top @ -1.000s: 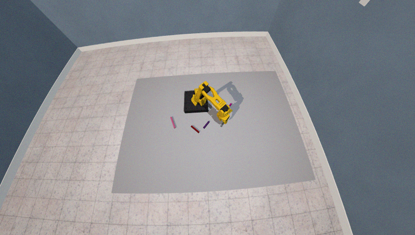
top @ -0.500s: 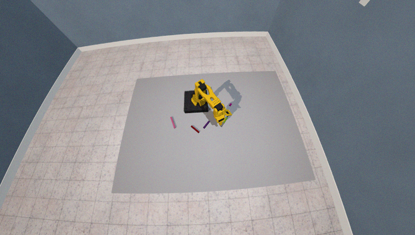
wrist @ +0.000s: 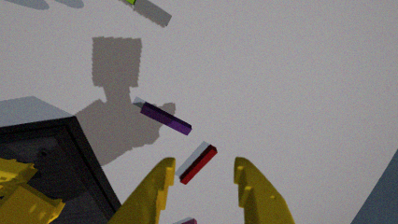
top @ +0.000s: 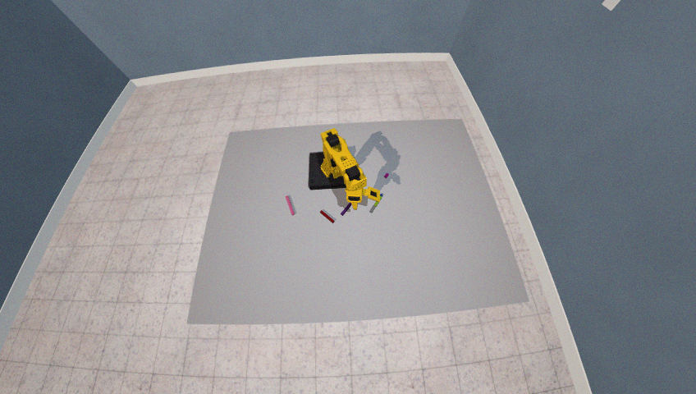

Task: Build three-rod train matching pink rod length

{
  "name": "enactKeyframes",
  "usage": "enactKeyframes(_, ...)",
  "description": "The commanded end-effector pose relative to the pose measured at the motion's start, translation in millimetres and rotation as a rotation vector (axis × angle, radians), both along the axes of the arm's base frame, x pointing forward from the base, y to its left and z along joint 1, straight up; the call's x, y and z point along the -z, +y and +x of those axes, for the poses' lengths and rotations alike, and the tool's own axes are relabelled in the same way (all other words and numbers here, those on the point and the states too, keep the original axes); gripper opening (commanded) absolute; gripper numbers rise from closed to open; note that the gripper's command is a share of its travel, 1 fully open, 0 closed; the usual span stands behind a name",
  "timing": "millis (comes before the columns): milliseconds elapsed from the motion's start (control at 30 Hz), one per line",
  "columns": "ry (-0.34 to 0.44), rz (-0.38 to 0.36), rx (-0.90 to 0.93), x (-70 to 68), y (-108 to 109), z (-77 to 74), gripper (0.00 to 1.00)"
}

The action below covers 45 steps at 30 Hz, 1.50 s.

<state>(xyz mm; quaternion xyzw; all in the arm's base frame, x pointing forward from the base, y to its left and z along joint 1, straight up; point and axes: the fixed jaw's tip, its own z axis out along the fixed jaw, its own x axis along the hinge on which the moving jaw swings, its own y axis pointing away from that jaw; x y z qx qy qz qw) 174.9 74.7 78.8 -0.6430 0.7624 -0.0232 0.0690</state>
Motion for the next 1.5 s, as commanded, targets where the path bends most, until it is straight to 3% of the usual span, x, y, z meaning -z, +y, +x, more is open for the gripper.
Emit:
enactKeyframes(0,-0.019,0.028,0.165,-8.9,-11,-3.0,0.17)
enactKeyframes(833,-0.112,0.21,1.12,-39.7,-62,-23.0,0.17)
enactKeyframes(1200,-0.136,0.259,1.324,-44.0,-72,-29.7,0.17)
enactKeyframes(1467,-0.14,0.269,1.364,-44.7,-73,-31.1,0.17)
